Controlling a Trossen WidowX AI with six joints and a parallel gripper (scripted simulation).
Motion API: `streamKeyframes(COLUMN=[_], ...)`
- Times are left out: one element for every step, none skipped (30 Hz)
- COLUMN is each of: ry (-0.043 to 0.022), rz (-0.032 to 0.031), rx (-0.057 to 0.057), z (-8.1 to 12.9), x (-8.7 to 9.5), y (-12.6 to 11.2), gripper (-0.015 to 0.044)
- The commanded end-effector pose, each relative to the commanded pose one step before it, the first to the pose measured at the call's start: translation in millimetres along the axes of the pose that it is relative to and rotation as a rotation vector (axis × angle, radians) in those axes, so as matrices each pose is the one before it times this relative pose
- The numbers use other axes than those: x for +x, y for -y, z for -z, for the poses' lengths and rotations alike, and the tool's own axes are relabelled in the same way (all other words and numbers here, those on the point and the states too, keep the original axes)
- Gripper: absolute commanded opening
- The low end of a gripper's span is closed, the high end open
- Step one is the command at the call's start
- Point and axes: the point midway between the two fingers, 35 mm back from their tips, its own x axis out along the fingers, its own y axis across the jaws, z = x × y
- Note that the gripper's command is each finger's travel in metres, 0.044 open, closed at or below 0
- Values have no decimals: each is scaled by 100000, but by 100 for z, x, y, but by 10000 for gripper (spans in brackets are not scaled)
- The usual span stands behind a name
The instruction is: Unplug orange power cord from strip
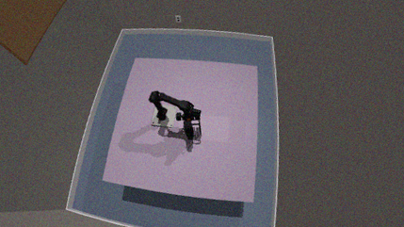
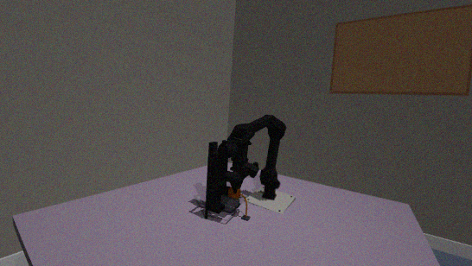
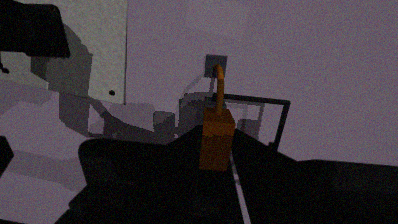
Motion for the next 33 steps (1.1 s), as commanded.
streamKeyframes(ry=[3265,21,21,21,21,21,21,21,21,21,21,21,21,22,22,22,22,22,22,15,31,47,22,0,0,0,0,0,0,0,0,0,14], rz=[374,0,0,0,1,1,1,1,1,1,1,2,2,2,2,2,2,2,2,13,28,47,24,0,0,0,0,0,0,0,0,0,-5], rx=[-582,-10,-10,-10,-10,-10,-10,-10,-10,-10,-10,-10,-10,-10,-10,-10,-10,-10,-10,-30,-64,-98,-47,0,0,0,0,0,0,0,0,0,1], z=[-1586,-164,-164,-164,-164,-164,-164,-164,-164,-164,-164,-164,-164,-163,-163,-163,-163,-163,-163,106,227,347,167,0,0,0,0,0,0,0,0,0,-162], x=[-78,1,1,1,1,1,1,0,0,0,0,0,0,0,0,1,1,1,2,3,7,9,4,0,0,0,0,0,0,0,0,0,-30], y=[131,13,12,10,9,7,5,4,2,0,-2,-4,-5,-7,-9,-12,-14,-16,-18,-11,-24,-42,-22,0,0,0,0,0,0,0,0,0,21], gripper=[0,0,0,0,0,0,0,0,0,0,0,0,0,0,0,0,0,0,0,26,52,79,105,131,157,184,210,236,263,289,315,341,367])
